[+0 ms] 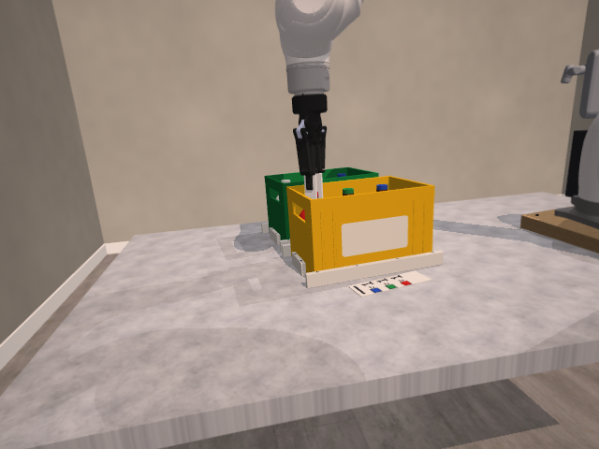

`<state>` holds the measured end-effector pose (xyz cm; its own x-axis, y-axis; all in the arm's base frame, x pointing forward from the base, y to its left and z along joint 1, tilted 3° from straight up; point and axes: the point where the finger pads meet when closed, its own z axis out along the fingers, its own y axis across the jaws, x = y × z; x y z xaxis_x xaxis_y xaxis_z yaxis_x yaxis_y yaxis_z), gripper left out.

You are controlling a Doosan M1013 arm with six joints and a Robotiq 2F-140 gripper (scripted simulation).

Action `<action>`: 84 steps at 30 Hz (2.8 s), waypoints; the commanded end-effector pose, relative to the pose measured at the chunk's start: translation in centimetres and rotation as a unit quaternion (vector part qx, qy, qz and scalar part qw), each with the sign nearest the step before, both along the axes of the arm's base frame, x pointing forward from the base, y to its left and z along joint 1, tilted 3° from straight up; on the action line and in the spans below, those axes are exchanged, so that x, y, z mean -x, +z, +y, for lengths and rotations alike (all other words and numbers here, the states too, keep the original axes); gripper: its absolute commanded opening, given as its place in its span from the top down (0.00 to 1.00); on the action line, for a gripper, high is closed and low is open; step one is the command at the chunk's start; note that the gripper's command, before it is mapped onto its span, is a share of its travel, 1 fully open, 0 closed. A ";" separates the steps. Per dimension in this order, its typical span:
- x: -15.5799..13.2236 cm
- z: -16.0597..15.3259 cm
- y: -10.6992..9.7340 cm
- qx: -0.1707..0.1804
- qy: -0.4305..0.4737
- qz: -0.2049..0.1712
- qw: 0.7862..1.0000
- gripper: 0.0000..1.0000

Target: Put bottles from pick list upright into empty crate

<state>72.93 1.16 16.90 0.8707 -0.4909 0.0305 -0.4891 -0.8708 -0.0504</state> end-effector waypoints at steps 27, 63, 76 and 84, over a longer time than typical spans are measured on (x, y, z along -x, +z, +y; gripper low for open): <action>0.0 0.0 0.0 0.000 0.000 0.000 1.000 1.00; 0.0 0.0 -0.2 0.000 0.000 0.000 1.000 0.62; 0.0 0.0 -0.2 0.000 0.000 0.000 1.000 0.62; 0.0 0.0 -0.2 0.000 0.000 0.000 1.000 0.62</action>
<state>72.94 1.16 16.68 0.8707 -0.4909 0.0306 -0.4891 -0.8708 -0.0504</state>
